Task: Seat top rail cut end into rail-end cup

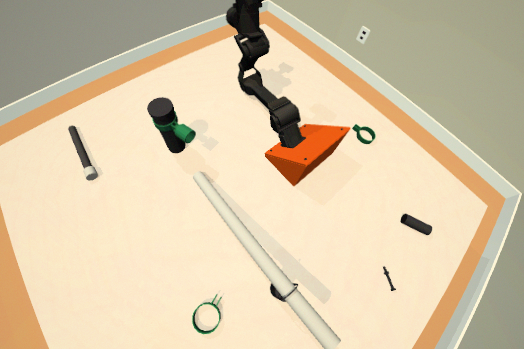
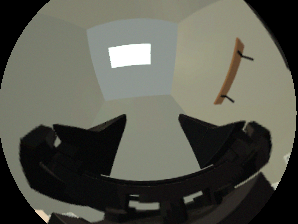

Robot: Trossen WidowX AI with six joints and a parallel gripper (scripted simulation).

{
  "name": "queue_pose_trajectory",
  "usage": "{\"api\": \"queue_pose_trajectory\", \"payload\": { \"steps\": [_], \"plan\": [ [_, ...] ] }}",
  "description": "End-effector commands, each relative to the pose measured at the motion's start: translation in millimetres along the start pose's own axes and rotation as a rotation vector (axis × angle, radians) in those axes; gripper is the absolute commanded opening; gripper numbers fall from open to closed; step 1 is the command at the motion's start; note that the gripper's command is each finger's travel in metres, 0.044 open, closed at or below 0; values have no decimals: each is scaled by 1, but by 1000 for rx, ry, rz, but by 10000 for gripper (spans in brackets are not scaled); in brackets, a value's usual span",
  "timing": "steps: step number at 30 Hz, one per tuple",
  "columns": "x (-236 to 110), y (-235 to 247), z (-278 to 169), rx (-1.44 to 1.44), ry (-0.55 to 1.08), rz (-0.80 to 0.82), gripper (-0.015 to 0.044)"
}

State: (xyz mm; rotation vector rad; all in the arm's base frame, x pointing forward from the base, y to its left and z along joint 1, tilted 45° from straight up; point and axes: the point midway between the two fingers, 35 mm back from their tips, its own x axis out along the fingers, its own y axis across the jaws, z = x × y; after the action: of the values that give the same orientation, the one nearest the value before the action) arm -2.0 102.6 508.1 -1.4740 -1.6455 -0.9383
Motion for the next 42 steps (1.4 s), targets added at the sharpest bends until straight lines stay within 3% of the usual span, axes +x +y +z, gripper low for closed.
{"api": "queue_pose_trajectory", "payload": {
  "steps": [1, 10, 21, 31, 42],
  "plan": [
    [1, 2, 2, 13, -8, 8, 426],
    [11, 92, 106, 596, -262, 504, 440],
    [-32, 170, 185, 989, -215, 1099, 440],
    [-102, 224, 231, 1161, 93, 1657, 440],
    [-193, 261, 244, 1047, 704, 2113, 440]
  ]
}}
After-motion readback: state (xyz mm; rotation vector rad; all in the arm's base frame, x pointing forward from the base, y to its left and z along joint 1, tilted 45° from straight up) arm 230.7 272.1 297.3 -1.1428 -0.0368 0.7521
